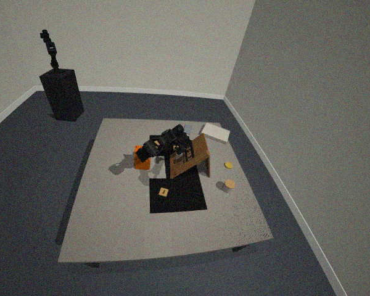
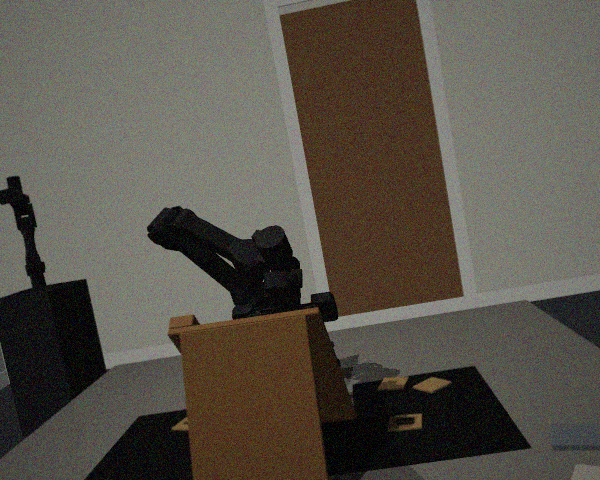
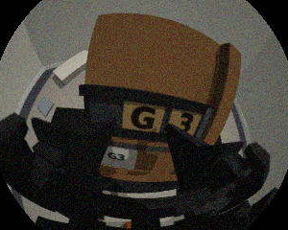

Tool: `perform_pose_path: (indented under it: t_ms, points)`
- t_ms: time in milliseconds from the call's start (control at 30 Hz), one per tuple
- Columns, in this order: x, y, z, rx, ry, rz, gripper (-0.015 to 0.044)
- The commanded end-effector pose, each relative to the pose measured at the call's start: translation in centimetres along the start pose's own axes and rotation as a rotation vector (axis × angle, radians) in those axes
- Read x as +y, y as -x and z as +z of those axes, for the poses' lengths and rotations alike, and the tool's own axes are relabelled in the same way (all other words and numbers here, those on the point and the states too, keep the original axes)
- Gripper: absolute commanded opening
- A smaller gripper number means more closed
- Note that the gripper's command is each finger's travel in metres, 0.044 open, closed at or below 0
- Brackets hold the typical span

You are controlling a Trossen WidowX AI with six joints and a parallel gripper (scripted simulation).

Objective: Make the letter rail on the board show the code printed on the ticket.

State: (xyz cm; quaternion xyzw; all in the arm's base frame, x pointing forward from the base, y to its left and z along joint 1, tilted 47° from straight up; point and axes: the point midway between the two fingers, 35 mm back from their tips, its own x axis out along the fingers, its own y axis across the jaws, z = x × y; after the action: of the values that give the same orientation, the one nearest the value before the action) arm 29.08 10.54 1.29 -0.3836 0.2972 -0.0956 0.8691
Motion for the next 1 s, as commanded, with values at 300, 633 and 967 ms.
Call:
perform_pose_path:
  t_ms: [300,633,967]
  points:
    - [0.1,1.0,-0.1,-0.002,-0.006,-0.002,0.0295]
    - [0.1,1.7,-0.2,-0.002,-0.006,-0.002,0.0295]
    - [0.1,2.2,-0.2,-0.001,-0.006,-0.001,0.0295]
